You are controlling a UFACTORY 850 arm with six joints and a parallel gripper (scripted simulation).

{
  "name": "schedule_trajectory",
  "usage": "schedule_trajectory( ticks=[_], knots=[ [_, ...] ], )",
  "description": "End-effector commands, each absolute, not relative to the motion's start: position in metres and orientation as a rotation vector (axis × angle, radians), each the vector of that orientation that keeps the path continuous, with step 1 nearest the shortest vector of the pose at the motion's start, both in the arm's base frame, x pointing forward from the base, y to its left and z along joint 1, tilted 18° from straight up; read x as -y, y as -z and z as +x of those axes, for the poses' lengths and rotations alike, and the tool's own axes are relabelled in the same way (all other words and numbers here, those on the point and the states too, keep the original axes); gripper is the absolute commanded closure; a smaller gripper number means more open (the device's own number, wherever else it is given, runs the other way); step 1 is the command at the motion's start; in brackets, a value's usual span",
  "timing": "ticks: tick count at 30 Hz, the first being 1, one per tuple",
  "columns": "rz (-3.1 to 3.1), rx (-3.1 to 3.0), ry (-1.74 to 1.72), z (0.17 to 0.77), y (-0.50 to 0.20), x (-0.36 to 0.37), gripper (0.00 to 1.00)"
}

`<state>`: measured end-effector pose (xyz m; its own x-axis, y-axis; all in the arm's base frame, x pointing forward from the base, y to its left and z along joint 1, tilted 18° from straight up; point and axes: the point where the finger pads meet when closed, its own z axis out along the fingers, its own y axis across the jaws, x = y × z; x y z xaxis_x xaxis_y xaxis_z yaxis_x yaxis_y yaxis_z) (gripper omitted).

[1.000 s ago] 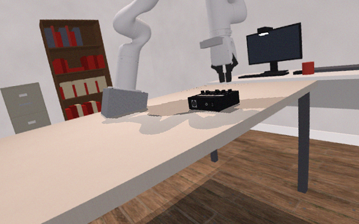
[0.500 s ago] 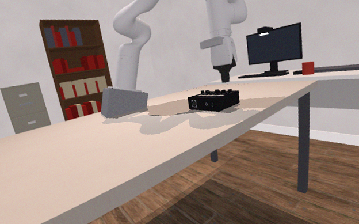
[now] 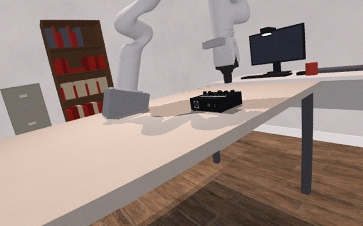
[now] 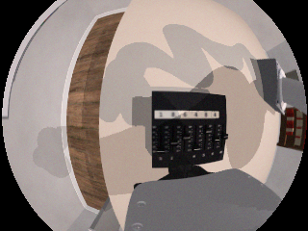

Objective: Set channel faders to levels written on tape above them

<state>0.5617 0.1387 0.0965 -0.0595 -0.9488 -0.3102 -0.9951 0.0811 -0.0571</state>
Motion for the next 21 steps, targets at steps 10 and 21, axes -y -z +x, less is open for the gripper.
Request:
schedule_trajectory(
  ticks=[10, 21],
  knots=[
    [-1.947, -2.093, -0.247, 0.5627, -0.0957, -0.1392, 1.00],
    [-1.947, -2.093, -0.247, 0.5634, -0.0900, -0.1410, 1.00]
  ],
)
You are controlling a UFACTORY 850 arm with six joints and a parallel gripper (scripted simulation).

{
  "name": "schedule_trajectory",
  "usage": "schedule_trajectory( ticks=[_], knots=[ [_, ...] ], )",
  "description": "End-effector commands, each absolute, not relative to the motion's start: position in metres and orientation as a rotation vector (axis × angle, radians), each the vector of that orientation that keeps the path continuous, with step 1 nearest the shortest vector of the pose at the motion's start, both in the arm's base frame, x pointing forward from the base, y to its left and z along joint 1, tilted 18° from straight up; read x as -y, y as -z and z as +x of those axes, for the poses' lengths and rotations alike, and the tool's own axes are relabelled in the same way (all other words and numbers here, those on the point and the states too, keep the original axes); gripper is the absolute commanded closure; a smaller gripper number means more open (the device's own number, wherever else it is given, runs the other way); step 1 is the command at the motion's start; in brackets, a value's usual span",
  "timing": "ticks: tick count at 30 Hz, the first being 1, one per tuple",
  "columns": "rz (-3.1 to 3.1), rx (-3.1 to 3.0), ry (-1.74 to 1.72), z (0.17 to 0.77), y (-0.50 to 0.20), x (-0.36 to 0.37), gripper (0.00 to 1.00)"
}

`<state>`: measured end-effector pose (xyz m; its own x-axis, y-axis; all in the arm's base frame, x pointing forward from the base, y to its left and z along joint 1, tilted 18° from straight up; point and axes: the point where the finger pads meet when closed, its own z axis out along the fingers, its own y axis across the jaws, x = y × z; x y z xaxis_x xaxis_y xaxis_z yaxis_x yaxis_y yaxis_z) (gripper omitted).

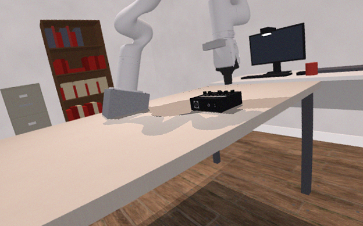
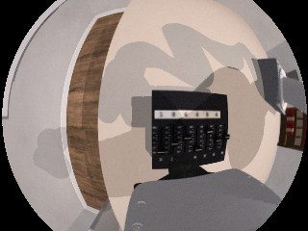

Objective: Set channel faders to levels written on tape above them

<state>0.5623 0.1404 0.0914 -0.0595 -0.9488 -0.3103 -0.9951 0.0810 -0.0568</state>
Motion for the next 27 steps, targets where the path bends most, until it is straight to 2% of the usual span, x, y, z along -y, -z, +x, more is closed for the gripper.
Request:
schedule_trajectory(
  ticks=[1, 27],
  knots=[
    [-1.947, -2.093, -0.247, 0.563, -0.089, -0.141, 1.00],
    [-1.947, -2.093, -0.247, 0.565, -0.076, -0.146, 1.00]
  ],
)
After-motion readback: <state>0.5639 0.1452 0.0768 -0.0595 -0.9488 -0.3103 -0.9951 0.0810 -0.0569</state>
